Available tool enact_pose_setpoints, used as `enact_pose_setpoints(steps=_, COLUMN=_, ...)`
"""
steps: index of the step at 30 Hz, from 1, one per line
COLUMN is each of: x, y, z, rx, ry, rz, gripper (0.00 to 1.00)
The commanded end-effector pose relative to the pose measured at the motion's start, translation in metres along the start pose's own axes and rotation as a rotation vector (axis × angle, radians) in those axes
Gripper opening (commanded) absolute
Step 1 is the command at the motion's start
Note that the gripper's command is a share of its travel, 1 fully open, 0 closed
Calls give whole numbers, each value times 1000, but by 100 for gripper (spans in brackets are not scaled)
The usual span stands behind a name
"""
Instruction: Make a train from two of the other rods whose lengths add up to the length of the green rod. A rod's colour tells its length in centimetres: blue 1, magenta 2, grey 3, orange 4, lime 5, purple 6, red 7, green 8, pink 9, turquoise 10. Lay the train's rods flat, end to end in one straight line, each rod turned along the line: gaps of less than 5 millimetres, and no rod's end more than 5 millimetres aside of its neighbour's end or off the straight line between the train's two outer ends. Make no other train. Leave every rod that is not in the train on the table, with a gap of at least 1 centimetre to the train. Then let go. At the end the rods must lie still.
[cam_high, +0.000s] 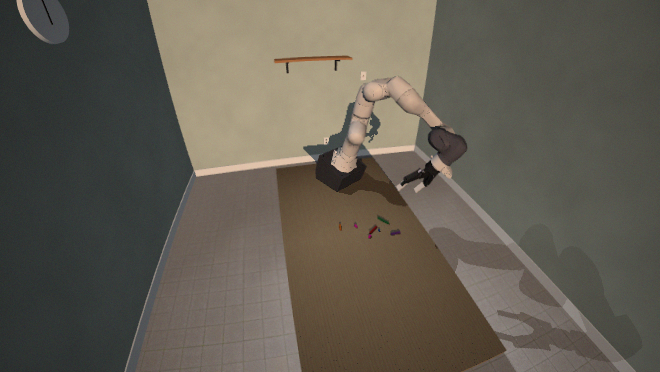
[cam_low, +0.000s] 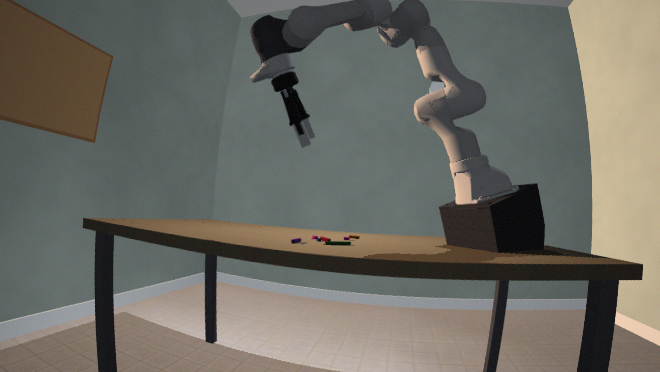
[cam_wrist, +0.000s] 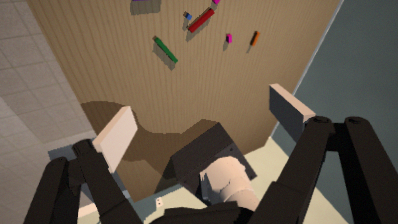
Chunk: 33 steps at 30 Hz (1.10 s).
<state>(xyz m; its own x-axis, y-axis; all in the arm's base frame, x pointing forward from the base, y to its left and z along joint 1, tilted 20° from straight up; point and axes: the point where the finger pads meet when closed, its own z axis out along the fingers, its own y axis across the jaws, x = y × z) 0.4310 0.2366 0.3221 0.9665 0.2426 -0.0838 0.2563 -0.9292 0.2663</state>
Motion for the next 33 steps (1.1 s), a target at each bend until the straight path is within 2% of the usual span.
enact_pose_setpoints(steps=1, x=-2, y=-1, z=0, rx=0, ry=-5, rz=19, gripper=100)
enact_pose_setpoints(steps=6, x=-2, y=-1, z=0, rx=0, ry=-5, rz=19, gripper=100)
enact_pose_setpoints(steps=7, x=12, y=26, z=-5, rx=36, ry=-15, rz=136, gripper=100)
enact_pose_setpoints(steps=23, x=12, y=26, z=-5, rx=36, ry=-15, rz=136, gripper=100)
enact_pose_setpoints(steps=24, x=23, y=54, z=-9, rx=71, ry=-24, rz=252, gripper=100)
enact_pose_setpoints(steps=33, x=23, y=54, z=-9, rx=71, ry=-24, rz=252, gripper=100)
